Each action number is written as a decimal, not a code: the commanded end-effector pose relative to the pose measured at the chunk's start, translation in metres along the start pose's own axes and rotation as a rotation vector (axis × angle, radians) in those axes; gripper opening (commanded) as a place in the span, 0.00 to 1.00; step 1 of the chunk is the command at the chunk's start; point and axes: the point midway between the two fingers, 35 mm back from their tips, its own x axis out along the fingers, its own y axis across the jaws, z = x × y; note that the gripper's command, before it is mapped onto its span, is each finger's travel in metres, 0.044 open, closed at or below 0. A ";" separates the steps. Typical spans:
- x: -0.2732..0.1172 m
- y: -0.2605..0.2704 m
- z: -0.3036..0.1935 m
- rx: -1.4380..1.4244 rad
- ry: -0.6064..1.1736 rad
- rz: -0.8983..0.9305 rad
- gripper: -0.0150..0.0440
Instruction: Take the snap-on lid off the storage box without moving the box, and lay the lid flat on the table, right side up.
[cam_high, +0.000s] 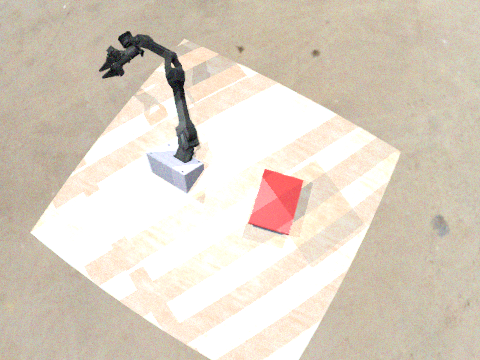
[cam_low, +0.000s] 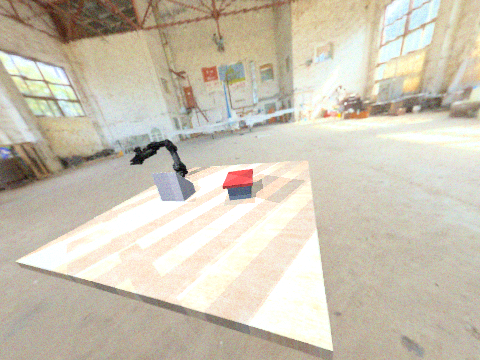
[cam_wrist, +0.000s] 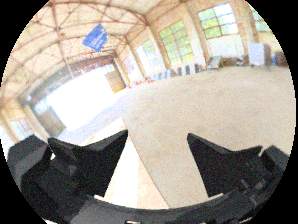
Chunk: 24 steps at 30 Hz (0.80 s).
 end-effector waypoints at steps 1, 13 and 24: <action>-0.002 -0.001 -0.001 0.006 -0.003 -0.004 0.89; -0.129 -0.058 -0.058 0.339 -0.164 -0.252 0.65; -0.271 -0.070 -0.118 0.580 -0.324 -0.544 0.65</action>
